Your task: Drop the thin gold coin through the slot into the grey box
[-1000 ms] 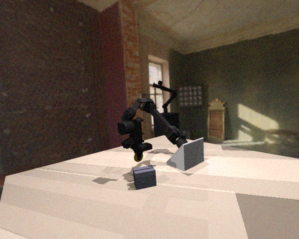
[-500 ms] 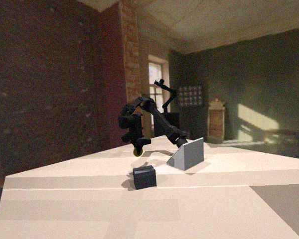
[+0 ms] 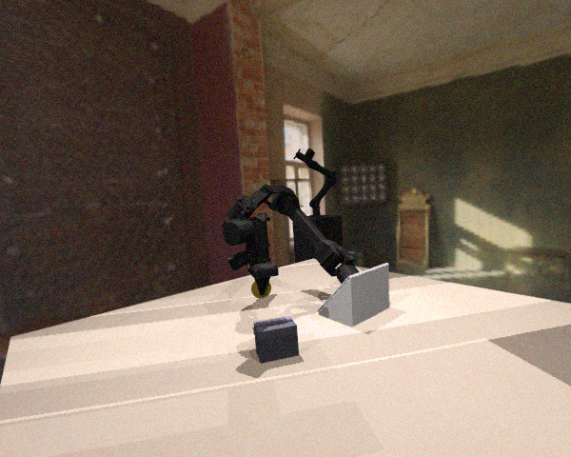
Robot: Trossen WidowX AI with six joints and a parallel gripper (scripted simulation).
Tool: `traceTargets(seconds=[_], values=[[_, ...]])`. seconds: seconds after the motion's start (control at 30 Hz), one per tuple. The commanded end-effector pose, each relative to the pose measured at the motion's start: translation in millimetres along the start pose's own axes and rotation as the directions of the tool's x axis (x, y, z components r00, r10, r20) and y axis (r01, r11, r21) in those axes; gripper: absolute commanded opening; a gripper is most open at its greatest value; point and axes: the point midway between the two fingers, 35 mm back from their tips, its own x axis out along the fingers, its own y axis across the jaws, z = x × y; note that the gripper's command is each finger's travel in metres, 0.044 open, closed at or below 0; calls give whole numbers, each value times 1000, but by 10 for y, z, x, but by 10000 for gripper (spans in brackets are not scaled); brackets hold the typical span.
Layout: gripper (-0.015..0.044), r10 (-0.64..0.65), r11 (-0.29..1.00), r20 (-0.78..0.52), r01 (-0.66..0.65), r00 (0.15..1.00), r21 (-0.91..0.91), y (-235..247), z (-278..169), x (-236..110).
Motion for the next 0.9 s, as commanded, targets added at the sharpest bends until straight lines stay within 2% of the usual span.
traceTargets(seconds=[0.0,0.87], values=[[0,1,1000,-2,-1,1000,5,64,15,-5],[0,7,1000,-3,-7,1000,6,709,63,-26]])
